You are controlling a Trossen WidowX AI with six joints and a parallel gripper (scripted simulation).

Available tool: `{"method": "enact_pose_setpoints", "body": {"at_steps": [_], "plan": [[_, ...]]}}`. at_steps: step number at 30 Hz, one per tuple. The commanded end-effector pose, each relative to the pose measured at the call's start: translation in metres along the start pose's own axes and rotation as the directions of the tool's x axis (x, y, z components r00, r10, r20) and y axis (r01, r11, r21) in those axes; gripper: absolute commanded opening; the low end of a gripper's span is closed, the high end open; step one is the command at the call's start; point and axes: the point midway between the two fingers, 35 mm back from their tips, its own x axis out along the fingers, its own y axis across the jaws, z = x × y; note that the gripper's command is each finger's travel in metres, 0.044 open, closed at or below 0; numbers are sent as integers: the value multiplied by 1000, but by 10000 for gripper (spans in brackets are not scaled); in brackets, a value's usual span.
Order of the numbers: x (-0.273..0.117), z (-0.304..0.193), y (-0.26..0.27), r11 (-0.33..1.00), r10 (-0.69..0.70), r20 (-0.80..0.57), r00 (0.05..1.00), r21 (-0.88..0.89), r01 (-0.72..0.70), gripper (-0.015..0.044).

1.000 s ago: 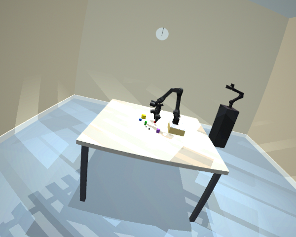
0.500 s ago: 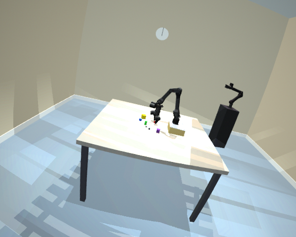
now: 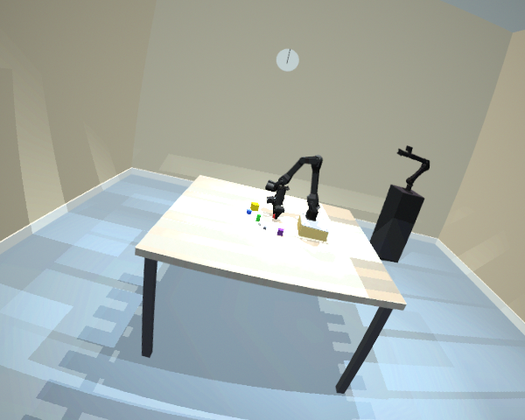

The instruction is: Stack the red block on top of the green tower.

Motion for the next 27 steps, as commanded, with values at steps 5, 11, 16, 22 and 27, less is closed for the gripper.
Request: {"method": "enact_pose_setpoints", "body": {"at_steps": [5, 11, 16, 22, 27], "plan": [[0, 0, 1, 1000, 5, 1, 1000, 1, -5, 177], [0, 0, 1, 1000, 5, 1, 1000, 1, -5, 59], [0, 0, 1, 1000, 5, 1, 1000, 1, -5, 26], [-8, 0, 0, 1000, 5, 1, 1000, 1, -5, 0], [-29, 1, 0, 1000, 5, 1, 1000, 1, -5, 0]]}}
